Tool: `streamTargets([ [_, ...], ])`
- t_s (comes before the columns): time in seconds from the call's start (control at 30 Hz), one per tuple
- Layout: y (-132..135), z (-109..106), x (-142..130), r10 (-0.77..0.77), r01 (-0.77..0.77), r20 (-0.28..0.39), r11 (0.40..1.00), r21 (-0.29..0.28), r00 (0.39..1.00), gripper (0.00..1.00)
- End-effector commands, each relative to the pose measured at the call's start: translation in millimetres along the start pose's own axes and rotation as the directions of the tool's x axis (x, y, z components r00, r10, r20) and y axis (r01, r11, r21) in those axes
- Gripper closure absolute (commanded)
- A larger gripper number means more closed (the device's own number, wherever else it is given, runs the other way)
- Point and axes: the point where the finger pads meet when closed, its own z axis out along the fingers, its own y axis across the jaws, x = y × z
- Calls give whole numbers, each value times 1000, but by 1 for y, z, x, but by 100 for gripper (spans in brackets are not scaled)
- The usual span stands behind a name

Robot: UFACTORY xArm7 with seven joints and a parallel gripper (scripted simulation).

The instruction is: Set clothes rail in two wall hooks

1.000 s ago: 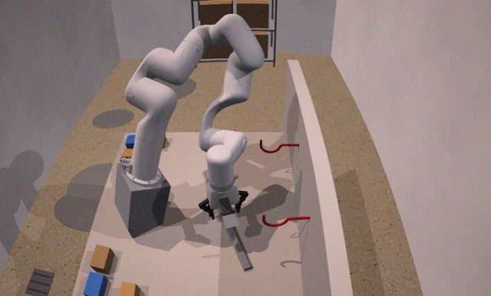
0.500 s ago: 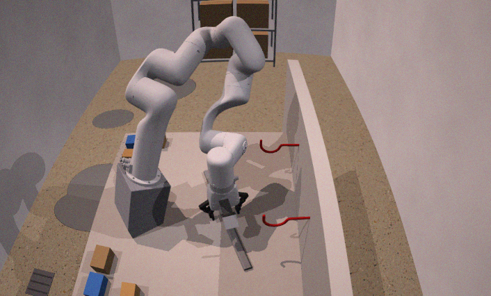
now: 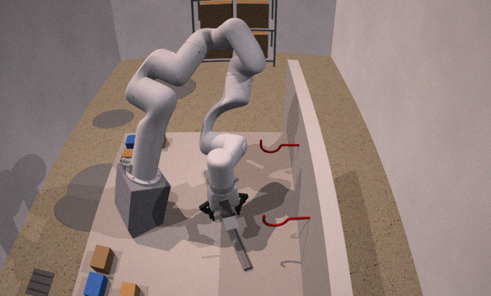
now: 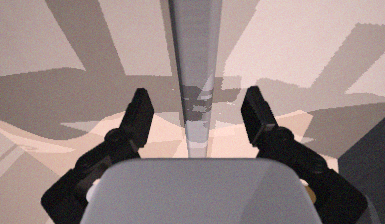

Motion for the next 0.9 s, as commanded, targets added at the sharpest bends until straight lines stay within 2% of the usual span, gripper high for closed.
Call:
streamTargets([
  [0.0, 0, 2, 1, 1, -1, -1, 1000, 1, 1000, 0],
  [0.7, 0, 4, 1, 1, -1, -1, 1000, 1, 1000, 0],
  [0.73, 0, 4, 1, 1, -1, -1, 1000, 1, 1000, 100],
  [0.87, 0, 1, 1, 1, -1, -1, 1000, 1, 1000, 100],
])
